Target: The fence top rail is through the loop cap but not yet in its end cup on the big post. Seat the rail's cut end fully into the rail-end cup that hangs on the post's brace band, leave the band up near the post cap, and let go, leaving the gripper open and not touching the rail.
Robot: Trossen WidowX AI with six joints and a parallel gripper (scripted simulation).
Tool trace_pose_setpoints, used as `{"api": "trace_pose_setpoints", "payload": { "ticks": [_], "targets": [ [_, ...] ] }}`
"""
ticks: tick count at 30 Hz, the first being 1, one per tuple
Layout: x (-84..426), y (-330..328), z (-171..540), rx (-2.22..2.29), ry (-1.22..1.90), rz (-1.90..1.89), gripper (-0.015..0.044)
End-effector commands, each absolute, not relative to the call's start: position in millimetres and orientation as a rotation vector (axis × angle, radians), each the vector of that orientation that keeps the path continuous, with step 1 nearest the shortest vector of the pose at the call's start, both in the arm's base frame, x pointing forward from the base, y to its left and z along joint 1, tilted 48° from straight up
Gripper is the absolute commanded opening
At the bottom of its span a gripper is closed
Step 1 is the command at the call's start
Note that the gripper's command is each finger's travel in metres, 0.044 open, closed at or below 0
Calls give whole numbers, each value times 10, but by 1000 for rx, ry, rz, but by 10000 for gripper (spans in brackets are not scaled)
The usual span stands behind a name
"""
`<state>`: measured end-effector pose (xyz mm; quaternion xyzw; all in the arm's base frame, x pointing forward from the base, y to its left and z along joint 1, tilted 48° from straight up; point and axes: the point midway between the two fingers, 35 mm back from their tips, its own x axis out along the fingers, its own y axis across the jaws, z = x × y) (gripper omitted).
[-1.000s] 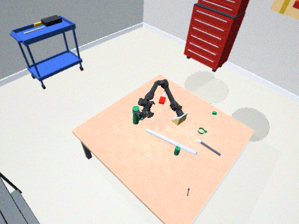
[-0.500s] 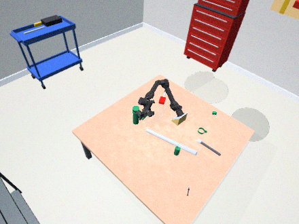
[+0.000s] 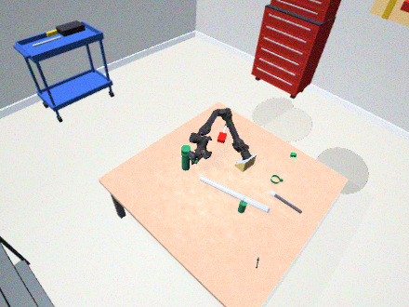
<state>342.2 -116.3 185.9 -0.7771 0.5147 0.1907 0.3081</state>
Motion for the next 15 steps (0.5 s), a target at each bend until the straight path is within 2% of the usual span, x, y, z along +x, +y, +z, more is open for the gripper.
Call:
{"api": "trace_pose_setpoints", "payload": {
  "ticks": [1, 15],
  "targets": [
    [3416, -1161, 1854, -2059, 1361, 513, 0],
    [3439, -1165, 1851, -2049, 1373, 481, 0]
  ]
}}
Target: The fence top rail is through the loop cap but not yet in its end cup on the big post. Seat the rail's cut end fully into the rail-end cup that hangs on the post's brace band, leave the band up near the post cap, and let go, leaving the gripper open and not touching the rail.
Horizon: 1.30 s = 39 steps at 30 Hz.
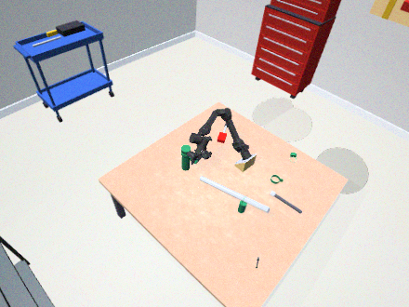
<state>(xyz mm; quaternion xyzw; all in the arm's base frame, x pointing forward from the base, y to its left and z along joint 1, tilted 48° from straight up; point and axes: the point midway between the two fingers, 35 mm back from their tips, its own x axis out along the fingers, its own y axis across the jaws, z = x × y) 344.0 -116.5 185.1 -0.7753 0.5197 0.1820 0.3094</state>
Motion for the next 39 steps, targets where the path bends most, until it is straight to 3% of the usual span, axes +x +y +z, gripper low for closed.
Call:
{"api": "trace_pose_setpoints", "payload": {
  "ticks": [1, 8, 25, 39],
  "targets": [
    [3439, -1165, 1851, -2049, 1373, 481, 0],
    [3439, -1165, 1851, -2049, 1373, 481, 0],
    [3474, -936, 1831, -2045, 1369, 493, 440],
    [3510, -556, 1775, -1964, 1362, 438, 440]
  ]
}}
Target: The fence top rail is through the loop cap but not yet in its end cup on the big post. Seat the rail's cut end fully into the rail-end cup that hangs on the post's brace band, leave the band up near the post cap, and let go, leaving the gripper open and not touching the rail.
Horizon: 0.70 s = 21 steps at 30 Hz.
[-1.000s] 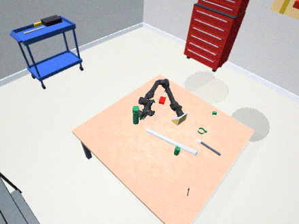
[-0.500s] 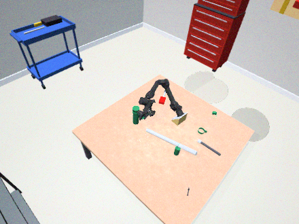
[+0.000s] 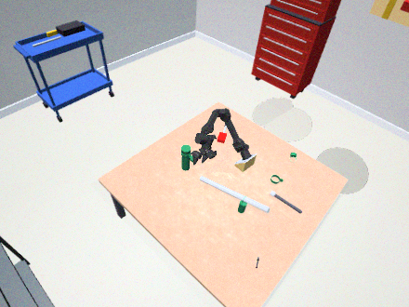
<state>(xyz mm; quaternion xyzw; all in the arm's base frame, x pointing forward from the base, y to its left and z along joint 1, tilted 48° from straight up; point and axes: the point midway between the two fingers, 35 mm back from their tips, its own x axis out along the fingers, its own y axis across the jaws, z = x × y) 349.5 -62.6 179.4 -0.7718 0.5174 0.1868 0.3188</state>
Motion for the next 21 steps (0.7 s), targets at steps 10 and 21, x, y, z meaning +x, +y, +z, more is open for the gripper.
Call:
{"api": "trace_pose_setpoints", "payload": {
  "ticks": [10, 21],
  "targets": [
    [3560, 79, 1645, -1386, 1311, -39, 440],
    [3518, 588, 1571, -998, 1193, -365, 440]
  ]
}}
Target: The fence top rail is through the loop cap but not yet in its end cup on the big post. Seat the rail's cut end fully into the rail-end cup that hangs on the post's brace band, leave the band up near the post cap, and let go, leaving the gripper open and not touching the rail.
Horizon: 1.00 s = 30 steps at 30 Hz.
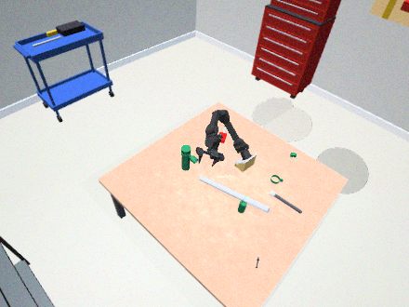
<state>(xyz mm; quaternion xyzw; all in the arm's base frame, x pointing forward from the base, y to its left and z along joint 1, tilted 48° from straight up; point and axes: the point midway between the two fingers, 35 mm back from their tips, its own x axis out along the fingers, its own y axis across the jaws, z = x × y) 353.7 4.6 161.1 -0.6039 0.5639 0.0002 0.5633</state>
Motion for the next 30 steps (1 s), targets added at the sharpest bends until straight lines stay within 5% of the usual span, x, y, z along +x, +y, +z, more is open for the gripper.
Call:
{"api": "trace_pose_setpoints", "payload": {
  "ticks": [1, 30],
  "targets": [
    [3513, 616, 1568, -969, 1181, -387, 440],
    [3460, 896, 1538, -643, 1025, -619, 440]
  ]
}}
